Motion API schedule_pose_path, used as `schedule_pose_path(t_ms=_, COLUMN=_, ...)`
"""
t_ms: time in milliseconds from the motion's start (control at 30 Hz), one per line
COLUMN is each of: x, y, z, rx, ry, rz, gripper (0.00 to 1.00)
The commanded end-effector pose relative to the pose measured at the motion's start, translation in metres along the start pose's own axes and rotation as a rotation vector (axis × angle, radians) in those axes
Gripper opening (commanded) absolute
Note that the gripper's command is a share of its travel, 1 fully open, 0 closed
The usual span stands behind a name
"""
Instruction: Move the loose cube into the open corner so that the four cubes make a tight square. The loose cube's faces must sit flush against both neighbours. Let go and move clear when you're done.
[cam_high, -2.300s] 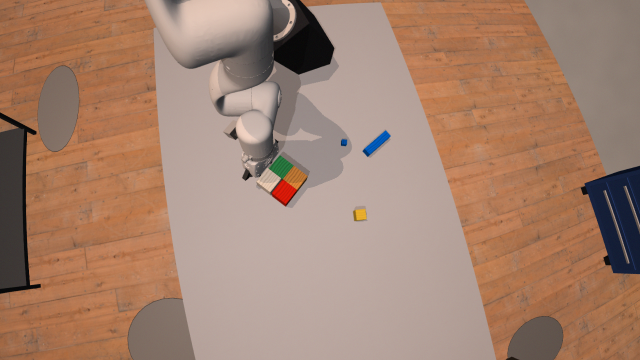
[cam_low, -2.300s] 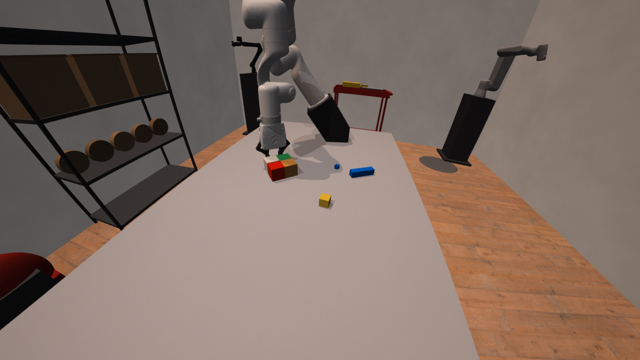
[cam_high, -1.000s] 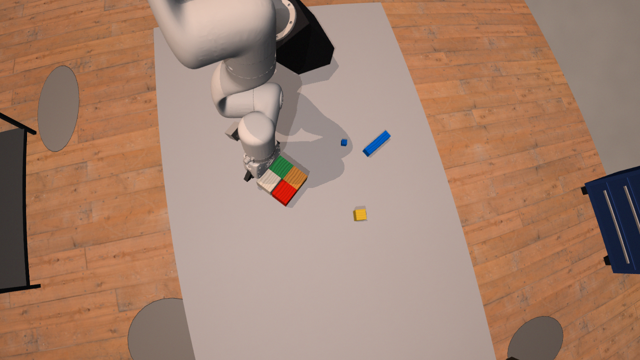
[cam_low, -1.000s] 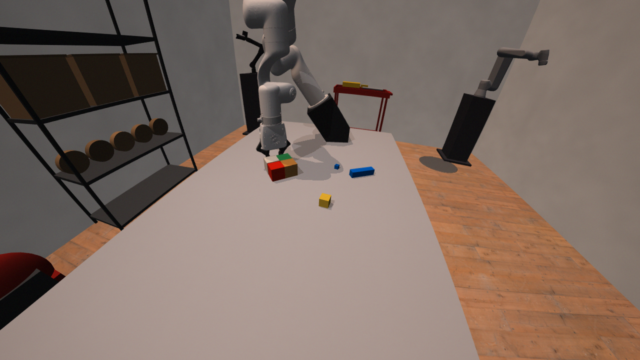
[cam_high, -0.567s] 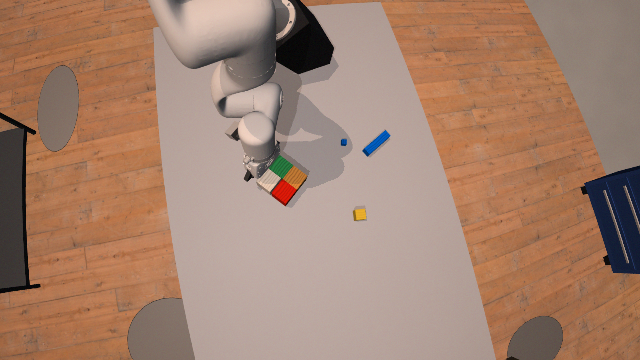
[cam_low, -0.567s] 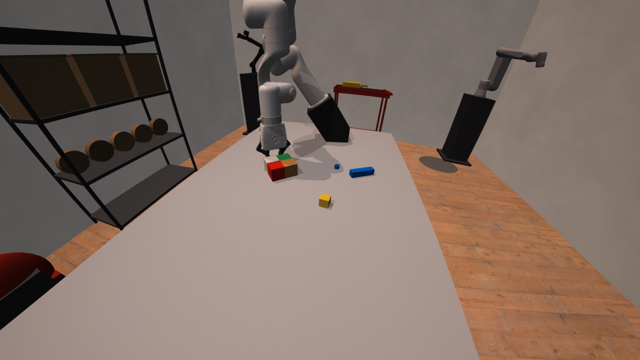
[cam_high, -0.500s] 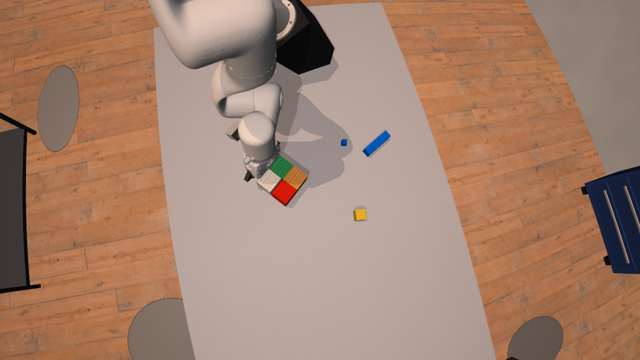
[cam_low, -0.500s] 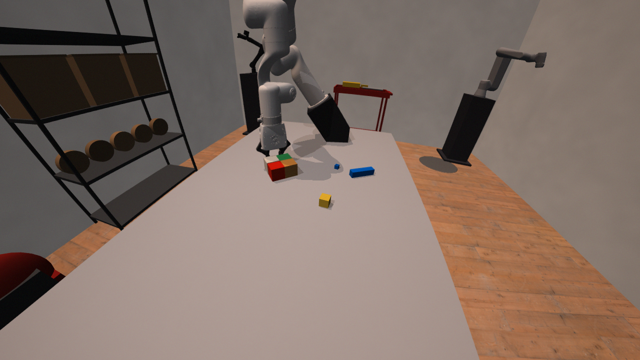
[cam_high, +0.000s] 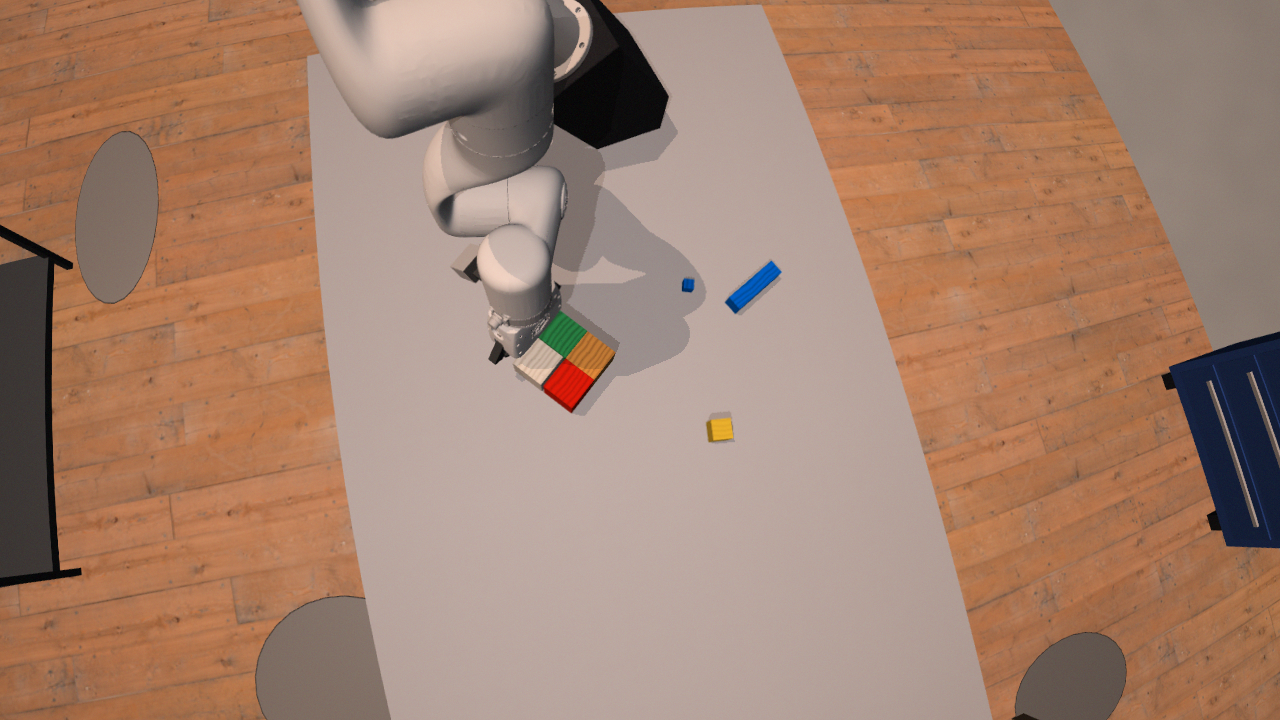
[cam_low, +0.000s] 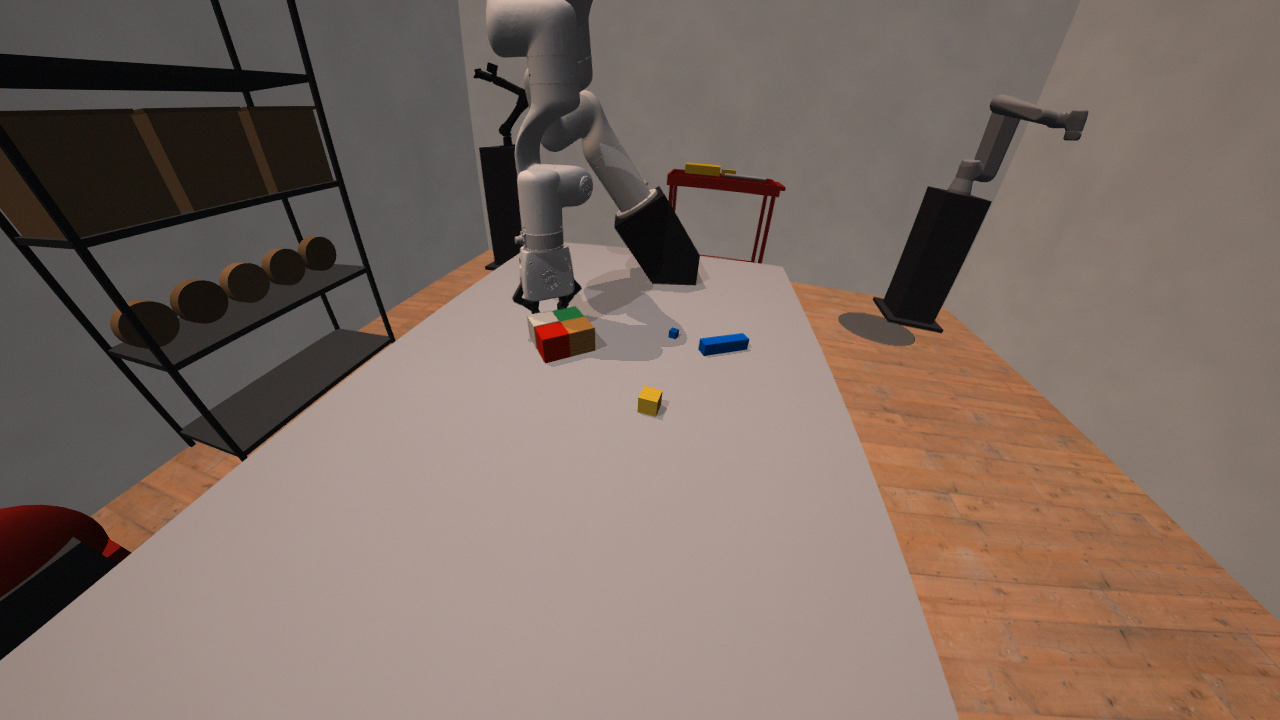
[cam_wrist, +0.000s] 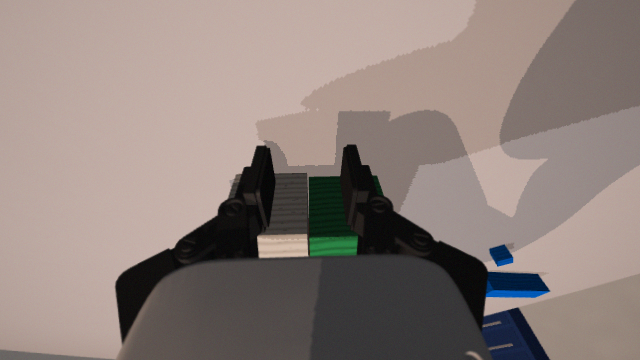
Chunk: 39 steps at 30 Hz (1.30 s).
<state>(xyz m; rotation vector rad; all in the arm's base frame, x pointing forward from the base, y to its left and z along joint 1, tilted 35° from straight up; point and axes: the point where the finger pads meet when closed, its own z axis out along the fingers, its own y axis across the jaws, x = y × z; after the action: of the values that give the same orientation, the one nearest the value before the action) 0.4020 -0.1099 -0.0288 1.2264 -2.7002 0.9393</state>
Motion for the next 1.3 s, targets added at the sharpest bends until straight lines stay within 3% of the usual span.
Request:
schedule_pose_path(t_ms=0, x=-0.0023, y=-0.0003, z=-0.0006, rx=0.001, ry=-0.002, rz=0.0, gripper=0.49)
schedule_pose_path(t_ms=1267, x=-0.0006, y=-0.0003, z=-0.0006, rx=0.001, ry=-0.002, rz=0.0, gripper=0.49)
